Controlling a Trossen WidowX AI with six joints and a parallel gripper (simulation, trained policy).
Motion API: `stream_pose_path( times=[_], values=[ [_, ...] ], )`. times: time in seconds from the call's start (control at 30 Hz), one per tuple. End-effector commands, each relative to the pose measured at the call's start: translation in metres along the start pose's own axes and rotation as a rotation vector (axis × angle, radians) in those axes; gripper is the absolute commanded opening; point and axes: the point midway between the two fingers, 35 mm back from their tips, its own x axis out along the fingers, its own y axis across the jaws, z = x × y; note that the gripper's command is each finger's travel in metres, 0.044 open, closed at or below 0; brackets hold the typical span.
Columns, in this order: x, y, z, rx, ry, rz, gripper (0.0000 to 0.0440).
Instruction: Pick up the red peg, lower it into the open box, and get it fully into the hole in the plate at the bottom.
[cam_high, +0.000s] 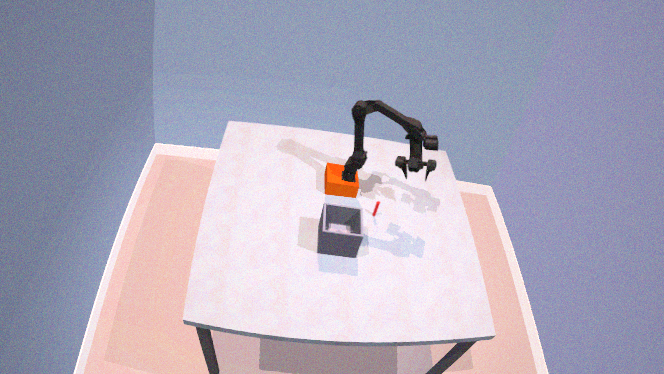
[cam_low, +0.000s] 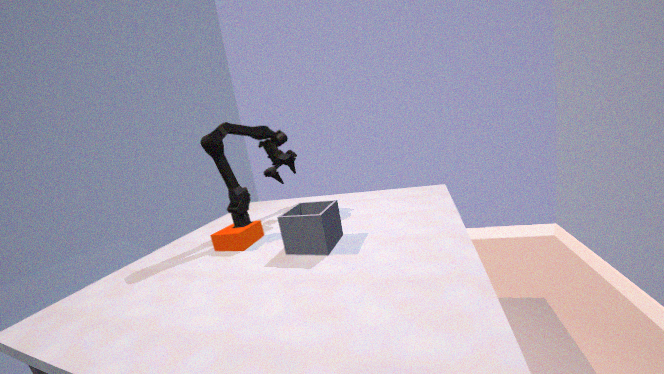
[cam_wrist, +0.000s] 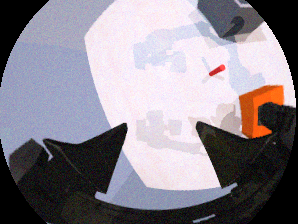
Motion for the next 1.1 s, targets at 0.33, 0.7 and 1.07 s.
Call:
stream_pose_path(
  times=[0.33, 0.7, 1.07],
  values=[
    [0.013, -0.057, 0.056, 0.38, -0.071, -0.259, 0.044],
    [0.022, -0.094, 0.071, 0.556, -0.081, -0.399, 0.044],
    [0.038, -0.118, 0.073, 0.649, -0.077, -0.475, 0.044]
  ],
)
